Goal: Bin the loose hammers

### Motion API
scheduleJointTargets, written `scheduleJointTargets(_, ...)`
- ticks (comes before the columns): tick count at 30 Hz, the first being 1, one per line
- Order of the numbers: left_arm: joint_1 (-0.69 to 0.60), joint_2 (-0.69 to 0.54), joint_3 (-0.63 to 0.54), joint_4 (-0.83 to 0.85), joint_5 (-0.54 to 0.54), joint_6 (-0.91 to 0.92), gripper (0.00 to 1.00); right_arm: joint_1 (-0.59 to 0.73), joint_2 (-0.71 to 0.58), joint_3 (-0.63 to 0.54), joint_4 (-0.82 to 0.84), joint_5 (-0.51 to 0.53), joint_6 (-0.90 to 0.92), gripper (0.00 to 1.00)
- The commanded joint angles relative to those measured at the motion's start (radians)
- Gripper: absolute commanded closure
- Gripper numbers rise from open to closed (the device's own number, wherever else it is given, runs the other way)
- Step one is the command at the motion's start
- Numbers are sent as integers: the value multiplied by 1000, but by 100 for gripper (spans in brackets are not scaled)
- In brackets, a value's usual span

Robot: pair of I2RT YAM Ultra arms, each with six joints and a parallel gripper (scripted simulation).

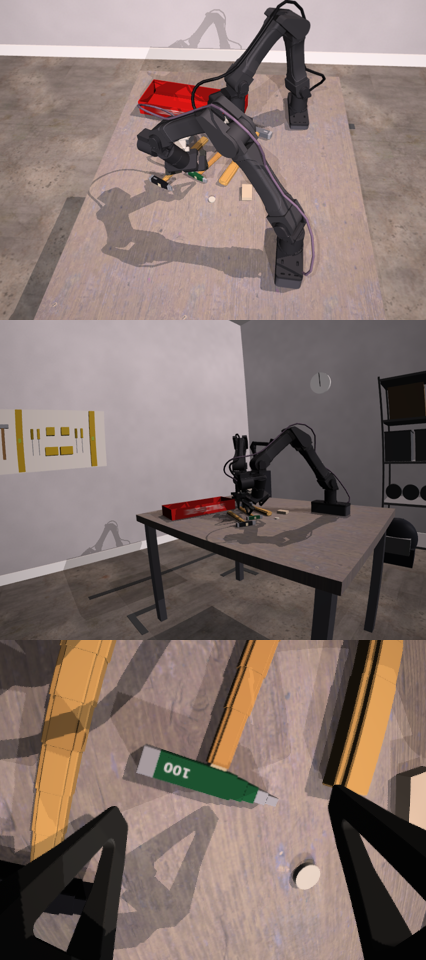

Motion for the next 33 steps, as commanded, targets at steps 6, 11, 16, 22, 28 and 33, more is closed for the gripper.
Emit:
scheduleJointTargets(6,49,-45,-69,54,166,347,0,-5,-20,-3,-8,-2,-6,82)
scheduleJointTargets(11,34,20,-49,75,198,460,0,-5,-20,-3,-8,-2,-6,82)
scheduleJointTargets(16,53,35,-60,55,212,498,0,-5,-20,-3,-8,-2,-6,82)
scheduleJointTargets(22,54,29,-59,36,209,492,0,-5,-20,-3,-8,-2,-6,82)
scheduleJointTargets(28,48,29,-55,48,209,494,0,-5,-20,-3,-8,-2,-6,82)
scheduleJointTargets(33,48,29,-55,48,209,494,0,-3,-22,2,-23,-2,1,52)
